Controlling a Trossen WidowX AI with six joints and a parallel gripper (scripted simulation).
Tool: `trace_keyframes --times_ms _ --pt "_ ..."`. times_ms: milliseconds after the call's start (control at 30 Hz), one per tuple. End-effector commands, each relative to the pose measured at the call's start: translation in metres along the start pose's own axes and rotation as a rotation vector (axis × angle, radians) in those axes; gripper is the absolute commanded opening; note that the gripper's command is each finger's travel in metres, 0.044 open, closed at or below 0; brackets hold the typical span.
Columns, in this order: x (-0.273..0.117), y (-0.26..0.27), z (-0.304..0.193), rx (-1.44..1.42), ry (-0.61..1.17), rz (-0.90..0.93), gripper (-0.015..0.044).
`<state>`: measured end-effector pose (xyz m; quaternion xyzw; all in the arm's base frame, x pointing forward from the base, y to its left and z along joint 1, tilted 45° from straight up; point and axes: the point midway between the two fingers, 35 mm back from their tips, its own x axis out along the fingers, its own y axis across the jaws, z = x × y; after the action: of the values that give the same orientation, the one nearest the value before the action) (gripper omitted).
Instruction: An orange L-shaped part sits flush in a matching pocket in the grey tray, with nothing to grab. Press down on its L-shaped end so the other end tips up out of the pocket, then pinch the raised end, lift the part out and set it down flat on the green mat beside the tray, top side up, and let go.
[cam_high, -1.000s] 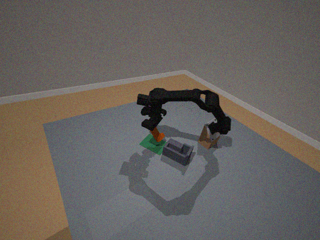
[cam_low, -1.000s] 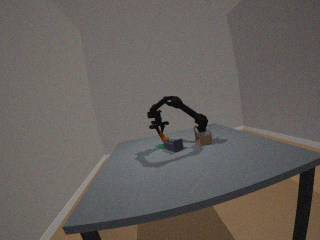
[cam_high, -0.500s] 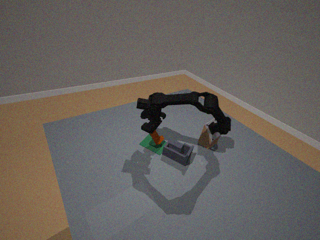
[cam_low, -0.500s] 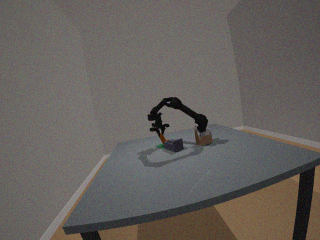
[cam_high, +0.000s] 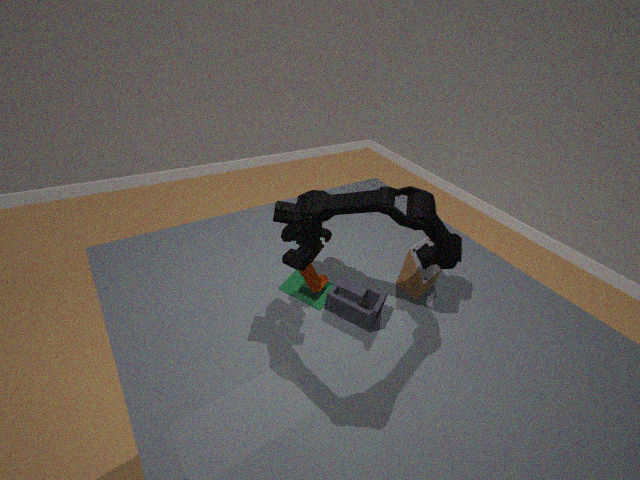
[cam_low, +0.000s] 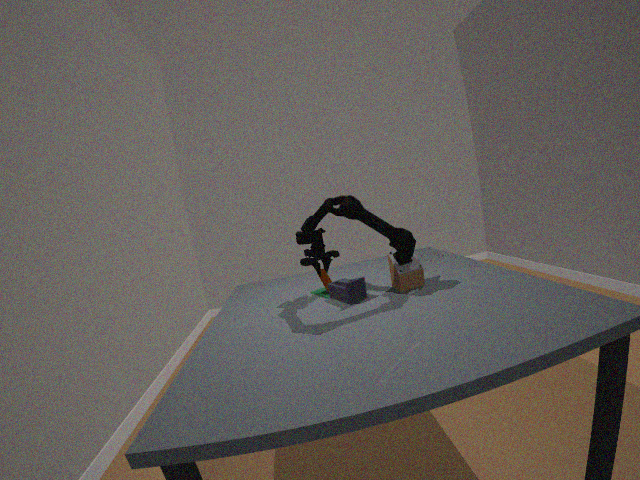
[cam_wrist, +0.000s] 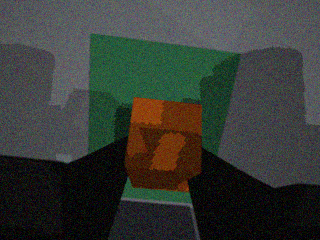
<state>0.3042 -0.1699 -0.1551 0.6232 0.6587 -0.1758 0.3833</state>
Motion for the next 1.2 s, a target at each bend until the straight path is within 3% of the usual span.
trace_keyframes --times_ms 0,400,733,900,1000,1167 --pt "0.002 -0.001 -0.001 0.006 0.005 0.002 0.0" --pt "0.001 -0.001 0.0 0.001 0.002 -0.001 0.0" --pt "-0.002 0.0 0.0 0.001 0.002 -0.001 0.0263" --pt "-0.047 0.001 0.002 0.005 0.001 -0.001 0.0394" --pt "-0.082 -0.001 0.0 0.007 0.002 -0.001 0.04" --pt "-0.084 -0.003 0.002 0.014 -0.007 0.012 0.04"
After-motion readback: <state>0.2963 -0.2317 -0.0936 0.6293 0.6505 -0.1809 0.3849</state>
